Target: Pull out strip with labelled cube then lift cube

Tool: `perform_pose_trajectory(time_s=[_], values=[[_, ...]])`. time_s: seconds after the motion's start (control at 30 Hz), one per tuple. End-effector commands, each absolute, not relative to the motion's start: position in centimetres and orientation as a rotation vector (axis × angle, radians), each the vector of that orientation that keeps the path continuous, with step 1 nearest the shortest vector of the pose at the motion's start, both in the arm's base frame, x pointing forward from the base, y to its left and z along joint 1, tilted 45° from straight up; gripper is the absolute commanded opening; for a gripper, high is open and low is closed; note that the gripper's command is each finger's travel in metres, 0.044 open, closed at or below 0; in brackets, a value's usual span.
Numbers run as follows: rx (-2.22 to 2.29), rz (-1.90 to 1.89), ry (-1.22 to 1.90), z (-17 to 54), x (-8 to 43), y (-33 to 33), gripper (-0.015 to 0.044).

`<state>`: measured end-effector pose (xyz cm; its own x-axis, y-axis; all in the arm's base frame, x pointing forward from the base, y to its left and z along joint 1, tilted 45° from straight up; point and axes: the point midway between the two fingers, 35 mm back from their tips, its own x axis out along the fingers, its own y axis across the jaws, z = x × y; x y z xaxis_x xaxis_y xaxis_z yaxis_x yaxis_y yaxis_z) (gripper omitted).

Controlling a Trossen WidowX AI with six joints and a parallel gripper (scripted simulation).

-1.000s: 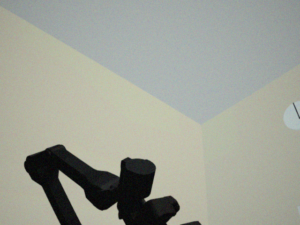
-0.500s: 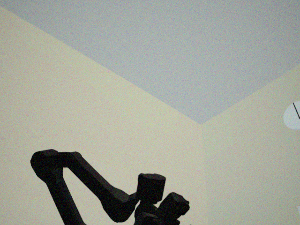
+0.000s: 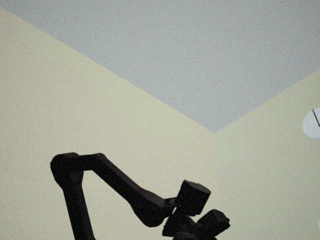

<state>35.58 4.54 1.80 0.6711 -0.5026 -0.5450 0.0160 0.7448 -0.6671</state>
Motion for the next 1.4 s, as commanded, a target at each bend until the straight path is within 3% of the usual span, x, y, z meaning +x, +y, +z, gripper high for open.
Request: perform_pose_trajectory(time_s=[0.0, 0.13, 0.6, 1.37], values=[[-0.621, -0.365, 0.928, -0.7, 37.9, 4.9, 0.0085], [-0.577, -0.424, 1.053, -3.0, 39.4, 4.9, 0.0000], [-0.457, -0.729, 1.425, -9.7, 40.4, 3.2, 0.0000], [-0.455, -0.744, 1.439, -11.3, 40.2, 1.8, 0.0000]])
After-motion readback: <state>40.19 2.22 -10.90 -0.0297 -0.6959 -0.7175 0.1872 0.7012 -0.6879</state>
